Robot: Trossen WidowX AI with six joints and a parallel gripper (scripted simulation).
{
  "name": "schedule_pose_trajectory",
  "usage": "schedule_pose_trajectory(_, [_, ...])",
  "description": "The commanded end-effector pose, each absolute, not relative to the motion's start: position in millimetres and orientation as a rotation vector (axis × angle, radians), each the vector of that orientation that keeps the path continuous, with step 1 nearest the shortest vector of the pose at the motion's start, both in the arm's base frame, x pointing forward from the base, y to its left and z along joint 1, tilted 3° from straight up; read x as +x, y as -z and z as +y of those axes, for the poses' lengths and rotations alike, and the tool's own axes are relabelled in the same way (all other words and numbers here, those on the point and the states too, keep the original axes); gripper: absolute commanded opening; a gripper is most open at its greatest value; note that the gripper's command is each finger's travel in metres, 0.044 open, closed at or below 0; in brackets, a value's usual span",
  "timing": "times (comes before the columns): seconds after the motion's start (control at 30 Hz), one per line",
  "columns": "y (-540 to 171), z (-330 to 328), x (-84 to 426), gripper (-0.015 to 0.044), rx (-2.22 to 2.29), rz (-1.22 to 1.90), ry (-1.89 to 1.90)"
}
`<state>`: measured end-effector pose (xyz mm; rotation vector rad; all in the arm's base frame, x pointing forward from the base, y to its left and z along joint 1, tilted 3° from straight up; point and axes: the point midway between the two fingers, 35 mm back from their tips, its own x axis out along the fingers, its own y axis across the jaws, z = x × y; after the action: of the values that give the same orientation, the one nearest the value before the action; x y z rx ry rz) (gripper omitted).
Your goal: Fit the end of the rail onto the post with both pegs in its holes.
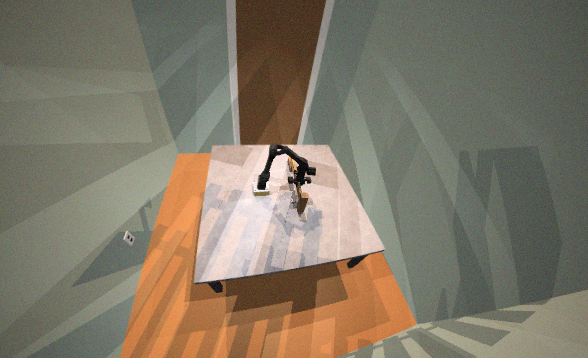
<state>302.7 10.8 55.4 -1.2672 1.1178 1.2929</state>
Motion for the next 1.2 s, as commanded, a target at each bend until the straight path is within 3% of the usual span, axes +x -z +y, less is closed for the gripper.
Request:
schedule_pose_trajectory(0.0, [-62.3,11.9,305.5,0.0,-1.271,1.098,-1.286])
schedule_pose_trajectory(1.17, [-57.9,11.7,302.7,0.0,-1.271,1.098,-1.286])
